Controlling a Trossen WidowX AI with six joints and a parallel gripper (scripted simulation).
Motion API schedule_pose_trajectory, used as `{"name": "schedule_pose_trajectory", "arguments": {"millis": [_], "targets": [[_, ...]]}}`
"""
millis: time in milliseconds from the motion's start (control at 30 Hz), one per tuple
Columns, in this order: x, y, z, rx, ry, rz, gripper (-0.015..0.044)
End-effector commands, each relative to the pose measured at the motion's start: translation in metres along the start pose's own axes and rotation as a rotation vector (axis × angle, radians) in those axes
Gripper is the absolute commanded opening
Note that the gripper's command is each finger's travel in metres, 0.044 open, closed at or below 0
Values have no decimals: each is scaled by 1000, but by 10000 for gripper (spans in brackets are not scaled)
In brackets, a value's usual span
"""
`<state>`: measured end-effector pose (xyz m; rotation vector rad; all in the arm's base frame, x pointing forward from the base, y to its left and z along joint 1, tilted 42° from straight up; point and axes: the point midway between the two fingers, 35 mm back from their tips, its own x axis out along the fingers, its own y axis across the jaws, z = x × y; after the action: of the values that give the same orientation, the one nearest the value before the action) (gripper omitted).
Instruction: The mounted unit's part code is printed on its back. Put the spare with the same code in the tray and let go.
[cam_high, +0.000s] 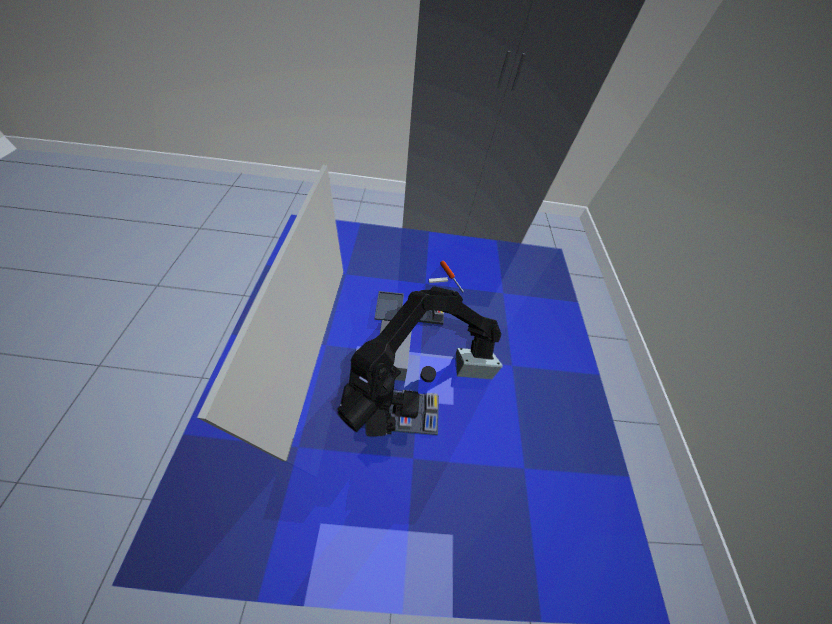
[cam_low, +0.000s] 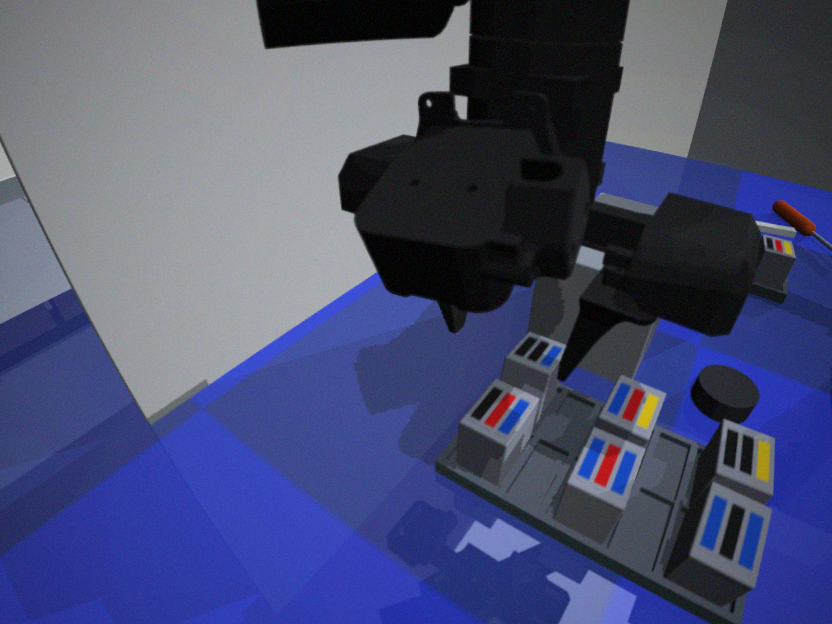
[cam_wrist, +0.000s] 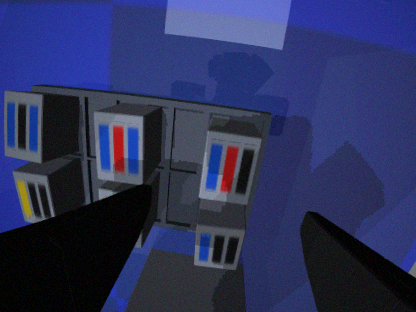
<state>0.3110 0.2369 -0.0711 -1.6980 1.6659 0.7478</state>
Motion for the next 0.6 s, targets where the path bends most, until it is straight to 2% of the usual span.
{"name": "schedule_pose_trajectory", "arguments": {"millis": [0,567], "targets": [[11,1,0,-13,7,1,300],[28,-2,1,-12,7,0,300]]}}
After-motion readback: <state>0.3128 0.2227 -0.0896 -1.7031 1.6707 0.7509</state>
